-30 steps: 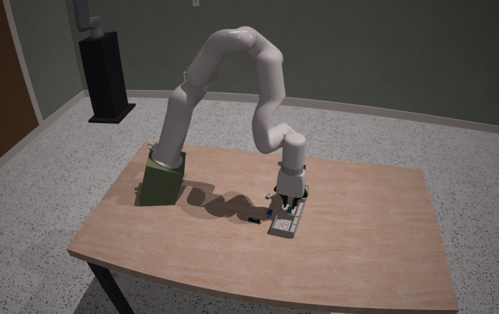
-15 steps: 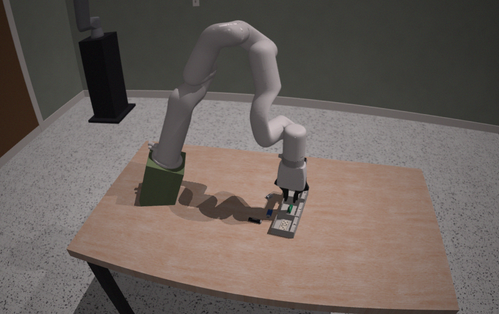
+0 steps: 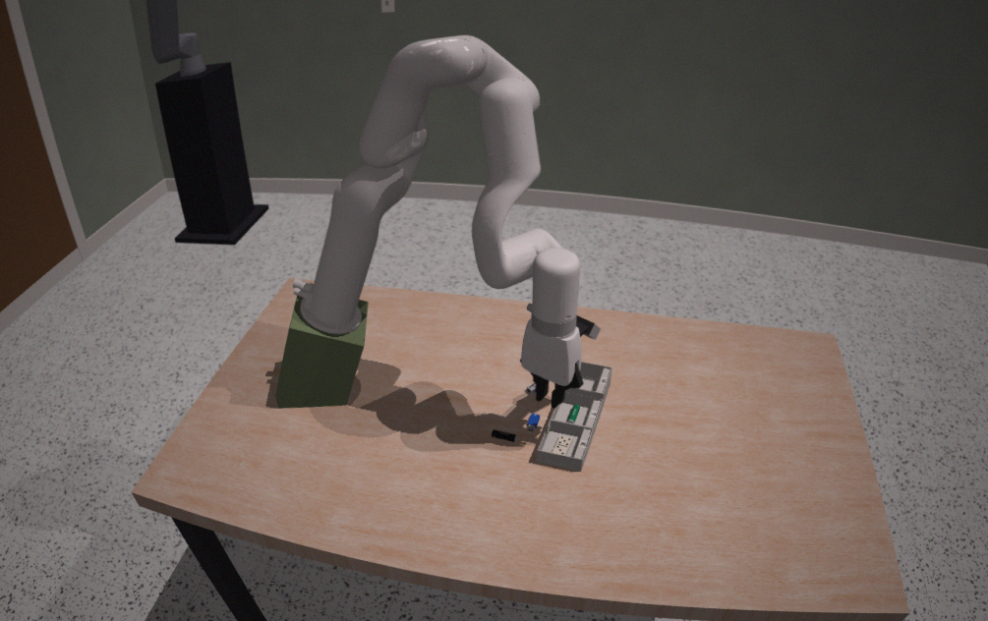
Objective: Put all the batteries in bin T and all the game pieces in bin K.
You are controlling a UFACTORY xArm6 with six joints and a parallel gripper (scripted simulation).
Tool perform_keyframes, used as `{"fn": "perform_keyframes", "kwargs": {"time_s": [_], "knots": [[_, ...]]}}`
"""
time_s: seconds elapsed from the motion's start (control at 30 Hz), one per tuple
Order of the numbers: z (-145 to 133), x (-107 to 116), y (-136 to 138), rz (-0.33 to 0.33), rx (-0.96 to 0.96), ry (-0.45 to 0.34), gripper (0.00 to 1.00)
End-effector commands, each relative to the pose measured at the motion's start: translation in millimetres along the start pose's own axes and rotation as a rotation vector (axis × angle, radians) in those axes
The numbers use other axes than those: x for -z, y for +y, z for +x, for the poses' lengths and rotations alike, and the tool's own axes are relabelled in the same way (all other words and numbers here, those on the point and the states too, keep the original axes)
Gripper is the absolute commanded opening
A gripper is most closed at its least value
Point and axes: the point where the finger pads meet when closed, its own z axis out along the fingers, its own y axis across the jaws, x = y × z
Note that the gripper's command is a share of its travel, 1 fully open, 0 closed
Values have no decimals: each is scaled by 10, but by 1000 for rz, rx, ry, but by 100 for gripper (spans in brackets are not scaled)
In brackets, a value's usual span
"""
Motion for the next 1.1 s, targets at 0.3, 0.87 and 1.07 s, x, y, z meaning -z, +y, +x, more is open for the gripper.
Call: {"fn": "perform_keyframes", "kwargs": {"time_s": [0.3,0.87,1.07], "knots": [[-720,57,-481,0,-477,-1,28],[-721,56,-482,-6,-1106,20,28],[-720,55,-482,-3,-1267,10,28]]}}
